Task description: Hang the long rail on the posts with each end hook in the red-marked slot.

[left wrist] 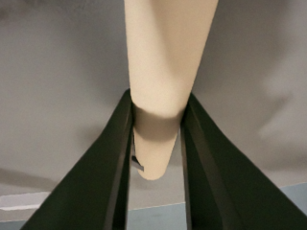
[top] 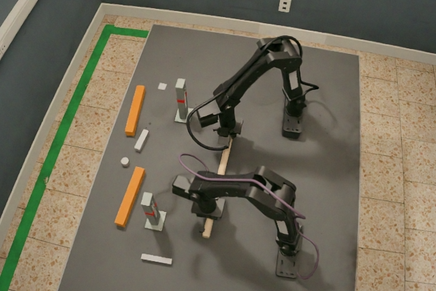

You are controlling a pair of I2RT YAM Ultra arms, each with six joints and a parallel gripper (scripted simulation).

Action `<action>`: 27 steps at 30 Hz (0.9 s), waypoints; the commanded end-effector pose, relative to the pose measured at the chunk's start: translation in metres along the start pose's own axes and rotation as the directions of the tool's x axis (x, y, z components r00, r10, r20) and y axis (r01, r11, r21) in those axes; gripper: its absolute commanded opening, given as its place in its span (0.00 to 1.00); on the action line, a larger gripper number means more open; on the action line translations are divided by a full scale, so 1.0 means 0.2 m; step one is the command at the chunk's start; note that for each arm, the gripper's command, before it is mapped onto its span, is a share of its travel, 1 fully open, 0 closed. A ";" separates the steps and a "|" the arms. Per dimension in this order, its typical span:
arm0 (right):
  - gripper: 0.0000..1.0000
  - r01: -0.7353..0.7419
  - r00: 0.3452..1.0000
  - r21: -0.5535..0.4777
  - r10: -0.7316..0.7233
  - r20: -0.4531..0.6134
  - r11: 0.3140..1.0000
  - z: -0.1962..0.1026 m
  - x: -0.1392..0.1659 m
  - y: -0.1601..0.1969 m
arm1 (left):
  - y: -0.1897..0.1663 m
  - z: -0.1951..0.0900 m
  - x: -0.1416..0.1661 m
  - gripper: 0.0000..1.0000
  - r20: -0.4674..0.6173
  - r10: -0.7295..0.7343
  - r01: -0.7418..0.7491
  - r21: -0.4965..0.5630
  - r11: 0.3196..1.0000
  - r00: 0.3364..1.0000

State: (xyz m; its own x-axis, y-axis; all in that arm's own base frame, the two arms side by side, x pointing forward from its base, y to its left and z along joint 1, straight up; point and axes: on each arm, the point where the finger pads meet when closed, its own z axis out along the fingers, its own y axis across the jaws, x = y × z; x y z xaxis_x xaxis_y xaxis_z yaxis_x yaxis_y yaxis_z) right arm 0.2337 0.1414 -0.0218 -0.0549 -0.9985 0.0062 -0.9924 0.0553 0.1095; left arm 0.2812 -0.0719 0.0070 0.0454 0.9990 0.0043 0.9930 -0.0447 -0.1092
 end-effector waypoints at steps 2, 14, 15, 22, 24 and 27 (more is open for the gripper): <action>0.19 0.001 1.000 0.019 -0.001 0.013 1.000 -0.05 -0.01 0.00 | 0.00 -0.05 -0.01 0.19 0.006 0.002 -0.002 -0.018 1.000 1.000; 0.19 0.007 1.000 0.184 -0.009 0.010 0.983 -0.17 0.00 0.02 | -0.03 -0.18 -0.01 0.19 0.006 -0.007 0.008 -0.184 0.983 1.000; 0.19 0.008 1.000 0.210 -0.010 0.010 0.978 -0.19 0.00 0.02 | -0.03 -0.19 -0.01 0.19 0.006 -0.008 0.010 -0.210 0.978 1.000; 0.19 0.011 1.000 0.339 -0.014 0.007 0.941 -0.26 0.00 0.02 | -0.04 -0.26 -0.01 0.19 0.005 -0.014 0.015 -0.340 0.940 1.000; 0.19 0.012 1.000 0.387 -0.015 0.006 0.922 -0.29 0.00 0.01 | -0.04 -0.29 -0.01 0.19 0.006 -0.016 0.017 -0.388 0.921 1.000; 0.19 0.013 1.000 0.456 -0.017 0.005 0.890 -0.33 0.00 0.01 | -0.04 -0.33 -0.01 0.19 0.006 -0.019 0.020 -0.457 0.889 1.000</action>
State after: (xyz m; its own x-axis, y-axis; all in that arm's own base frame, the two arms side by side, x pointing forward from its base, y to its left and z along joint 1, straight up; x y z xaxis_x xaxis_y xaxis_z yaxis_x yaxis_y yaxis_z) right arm 0.2252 0.1416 0.0278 -0.0279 -0.9996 0.0032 -0.9747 0.0265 -0.2218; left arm 0.2655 -0.0716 0.0564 0.0284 0.9996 -0.0017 0.9747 -0.0273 0.2219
